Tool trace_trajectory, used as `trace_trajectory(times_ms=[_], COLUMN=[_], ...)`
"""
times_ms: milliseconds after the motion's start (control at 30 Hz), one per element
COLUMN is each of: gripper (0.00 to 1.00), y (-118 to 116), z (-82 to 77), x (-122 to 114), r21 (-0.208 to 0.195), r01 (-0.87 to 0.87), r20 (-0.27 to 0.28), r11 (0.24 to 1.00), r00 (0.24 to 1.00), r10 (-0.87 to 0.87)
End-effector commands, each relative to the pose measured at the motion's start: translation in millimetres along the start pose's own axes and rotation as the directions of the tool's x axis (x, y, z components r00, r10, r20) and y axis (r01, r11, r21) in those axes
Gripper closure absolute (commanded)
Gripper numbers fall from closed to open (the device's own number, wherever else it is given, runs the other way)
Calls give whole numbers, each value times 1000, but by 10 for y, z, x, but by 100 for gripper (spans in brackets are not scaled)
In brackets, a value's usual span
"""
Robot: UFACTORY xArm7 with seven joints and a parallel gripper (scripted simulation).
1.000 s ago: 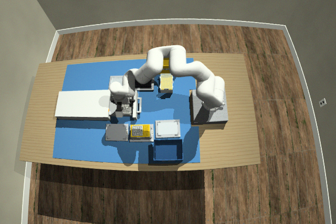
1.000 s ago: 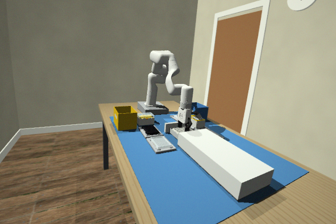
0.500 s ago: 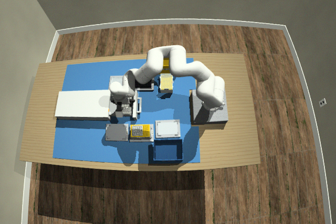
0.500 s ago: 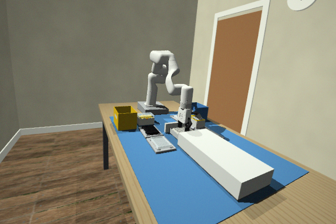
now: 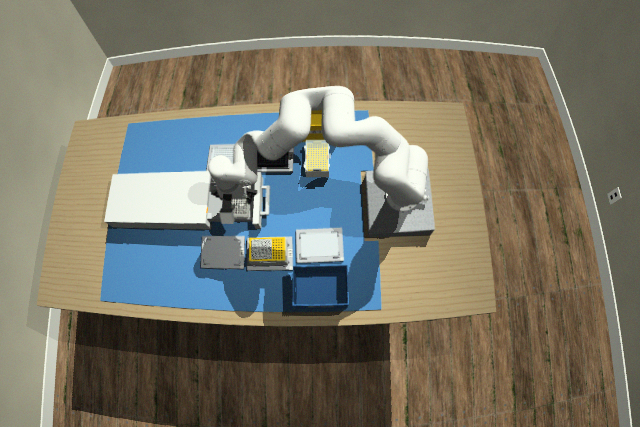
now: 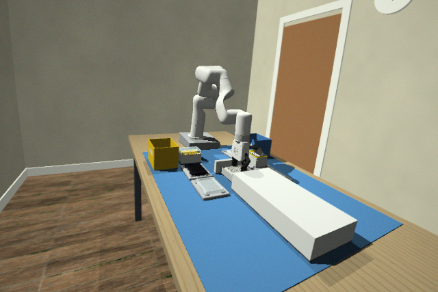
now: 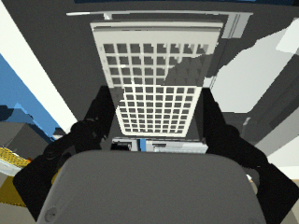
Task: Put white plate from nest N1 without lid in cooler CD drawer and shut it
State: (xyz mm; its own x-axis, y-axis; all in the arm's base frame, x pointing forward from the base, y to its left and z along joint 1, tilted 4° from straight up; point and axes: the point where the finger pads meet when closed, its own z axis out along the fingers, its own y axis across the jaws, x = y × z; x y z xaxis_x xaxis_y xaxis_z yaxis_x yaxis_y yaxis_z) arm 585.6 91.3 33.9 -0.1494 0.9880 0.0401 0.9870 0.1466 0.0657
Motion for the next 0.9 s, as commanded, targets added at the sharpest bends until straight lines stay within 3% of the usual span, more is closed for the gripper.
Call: trace_trajectory(times_ms=[0, 867], gripper=[100, 100], y=[19, 18], z=[-22, 91], x=[0, 0], r21=[-5, -5], r01=[0, 0], r20=[0, 0], r11=[1000, 1000], r00=[1000, 1000], r10=[0, 0])
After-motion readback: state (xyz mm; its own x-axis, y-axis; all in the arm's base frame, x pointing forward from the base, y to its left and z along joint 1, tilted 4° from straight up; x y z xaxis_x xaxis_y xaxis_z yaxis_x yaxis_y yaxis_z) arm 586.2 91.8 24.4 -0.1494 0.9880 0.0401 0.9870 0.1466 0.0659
